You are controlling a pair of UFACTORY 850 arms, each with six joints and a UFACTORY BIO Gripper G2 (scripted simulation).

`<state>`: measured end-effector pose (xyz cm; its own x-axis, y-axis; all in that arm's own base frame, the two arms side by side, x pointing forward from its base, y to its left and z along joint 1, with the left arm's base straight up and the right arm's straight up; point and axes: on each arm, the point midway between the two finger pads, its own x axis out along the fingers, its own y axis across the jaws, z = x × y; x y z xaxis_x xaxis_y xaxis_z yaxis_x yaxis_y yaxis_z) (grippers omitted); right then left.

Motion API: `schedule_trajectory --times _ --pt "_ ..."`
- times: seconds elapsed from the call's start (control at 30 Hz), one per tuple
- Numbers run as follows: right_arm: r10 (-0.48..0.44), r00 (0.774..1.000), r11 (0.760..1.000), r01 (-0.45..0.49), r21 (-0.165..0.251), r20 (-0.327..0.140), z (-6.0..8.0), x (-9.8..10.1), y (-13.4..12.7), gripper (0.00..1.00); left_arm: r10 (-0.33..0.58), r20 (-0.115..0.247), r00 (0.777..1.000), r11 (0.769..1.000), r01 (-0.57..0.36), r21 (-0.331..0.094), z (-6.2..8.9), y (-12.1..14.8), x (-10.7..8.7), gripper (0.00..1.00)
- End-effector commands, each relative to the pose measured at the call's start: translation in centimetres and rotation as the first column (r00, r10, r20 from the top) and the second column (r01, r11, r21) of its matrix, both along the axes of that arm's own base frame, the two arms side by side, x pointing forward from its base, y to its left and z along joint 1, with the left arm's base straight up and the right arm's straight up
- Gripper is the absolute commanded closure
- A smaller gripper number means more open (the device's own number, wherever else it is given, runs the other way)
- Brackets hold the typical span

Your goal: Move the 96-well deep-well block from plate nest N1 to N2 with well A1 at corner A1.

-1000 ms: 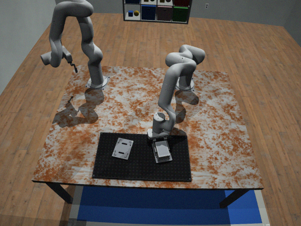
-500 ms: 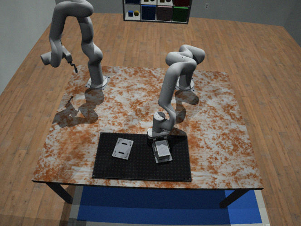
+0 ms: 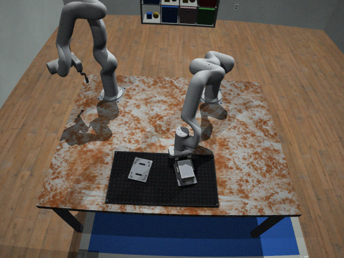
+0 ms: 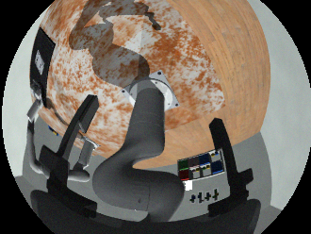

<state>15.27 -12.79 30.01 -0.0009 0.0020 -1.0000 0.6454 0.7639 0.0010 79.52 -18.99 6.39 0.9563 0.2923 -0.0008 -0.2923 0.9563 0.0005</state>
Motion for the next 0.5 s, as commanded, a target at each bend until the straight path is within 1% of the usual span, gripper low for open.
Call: schedule_trajectory --times 0.0,0.13,0.2,0.47 --pt "0.0 1.0 1.0 0.0 -0.001 0.001 0.0 0.0 0.0 0.0 0.0 0.003 1.0 1.0 0.0 -0.001 0.8 0.0 0.1 1.0" --pt "0.0 1.0 1.0 0.0 -0.001 0.001 0.0 0.0 0.0 0.0 0.0 0.003 1.0 1.0 0.0 -0.001 1.5 0.0 0.1 1.0" --pt "0.0 1.0 1.0 0.0 -0.001 0.001 0.0 0.0 0.0 0.0 0.0 0.003 1.0 1.0 0.0 -0.001 1.5 0.0 0.1 1.0" --pt "0.0 1.0 1.0 0.0 -0.001 0.001 0.0 0.0 0.0 0.0 0.0 0.003 1.0 1.0 0.0 -0.001 2.8 0.0 0.1 1.0"
